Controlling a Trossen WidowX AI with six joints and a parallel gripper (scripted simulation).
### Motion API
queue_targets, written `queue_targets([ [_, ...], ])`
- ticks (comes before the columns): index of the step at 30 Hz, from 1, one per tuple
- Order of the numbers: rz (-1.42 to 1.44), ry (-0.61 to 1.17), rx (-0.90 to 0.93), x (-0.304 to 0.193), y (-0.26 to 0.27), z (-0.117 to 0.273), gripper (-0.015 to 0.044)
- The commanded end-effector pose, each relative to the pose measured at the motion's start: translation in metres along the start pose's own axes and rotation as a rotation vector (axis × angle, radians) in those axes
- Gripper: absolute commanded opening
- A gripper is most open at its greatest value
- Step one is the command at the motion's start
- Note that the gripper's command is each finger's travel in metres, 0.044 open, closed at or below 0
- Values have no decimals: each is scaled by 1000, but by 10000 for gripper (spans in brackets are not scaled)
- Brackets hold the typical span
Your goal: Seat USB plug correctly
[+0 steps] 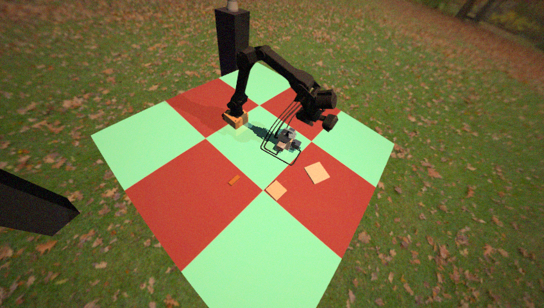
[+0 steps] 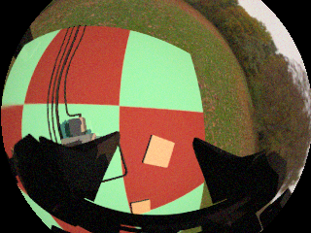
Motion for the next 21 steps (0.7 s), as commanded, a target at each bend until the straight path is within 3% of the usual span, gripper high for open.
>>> queue_targets([
  [1,129,257,253,-27,66,0,440],
  [6,268,440,476,-45,112,14,440],
  [21,268,440,475,-44,111,11,440],
])
Point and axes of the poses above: the point midway between the two fingers, 35 mm back from their tips, its own z axis back along the fingers, its own y axis across the jaws, x = y × z, the point moved 3 cm from there along z, back along the fingers, and after that the axes turned 2 degrees about -z, right-handed, at the moved point
